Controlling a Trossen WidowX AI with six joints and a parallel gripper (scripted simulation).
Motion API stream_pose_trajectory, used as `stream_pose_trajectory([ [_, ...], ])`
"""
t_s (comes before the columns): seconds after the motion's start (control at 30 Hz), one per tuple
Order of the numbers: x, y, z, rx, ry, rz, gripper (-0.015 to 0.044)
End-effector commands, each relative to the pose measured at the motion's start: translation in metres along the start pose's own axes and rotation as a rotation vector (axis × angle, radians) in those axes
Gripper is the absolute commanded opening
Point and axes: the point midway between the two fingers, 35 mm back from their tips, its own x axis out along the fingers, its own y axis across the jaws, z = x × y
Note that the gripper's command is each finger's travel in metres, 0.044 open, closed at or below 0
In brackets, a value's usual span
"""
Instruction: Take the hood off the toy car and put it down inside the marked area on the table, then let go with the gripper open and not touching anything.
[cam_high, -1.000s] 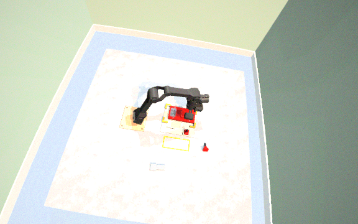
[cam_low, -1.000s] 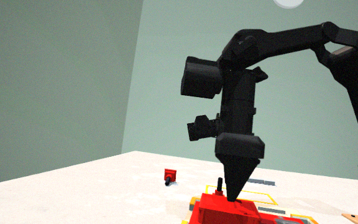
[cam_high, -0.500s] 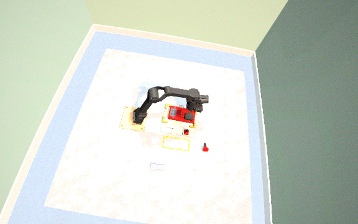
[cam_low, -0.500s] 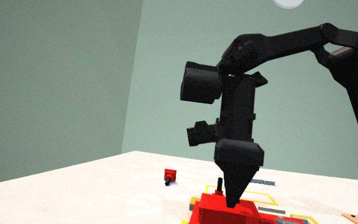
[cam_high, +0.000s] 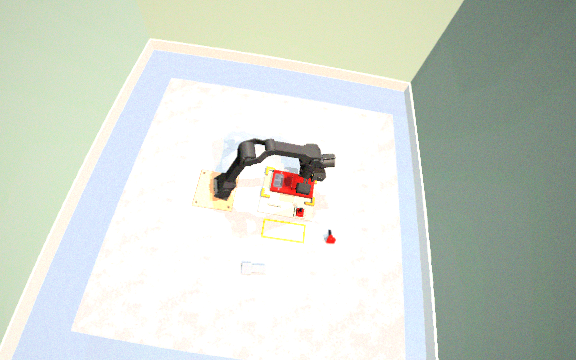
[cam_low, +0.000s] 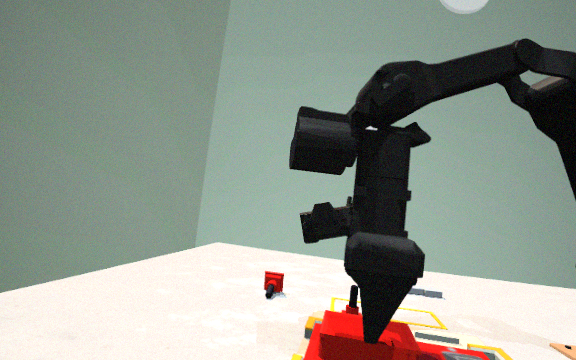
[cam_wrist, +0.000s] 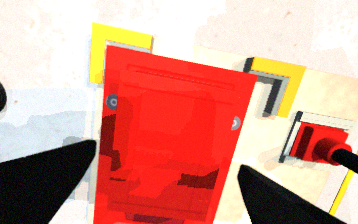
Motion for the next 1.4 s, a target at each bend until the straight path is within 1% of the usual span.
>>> stream_pose_trajectory([
  [0.0,0.002,0.001,0.000,-0.005,0.002,0.006,0.0440],
  [1.2,0.020,0.001,0.000,-0.005,0.002,0.006,0.0440],
  [1.3,0.018,0.000,0.000,0.000,0.000,0.000,0.0361],
  [1.37,0.018,0.000,0.000,0.000,0.000,0.000,0.0348],
])
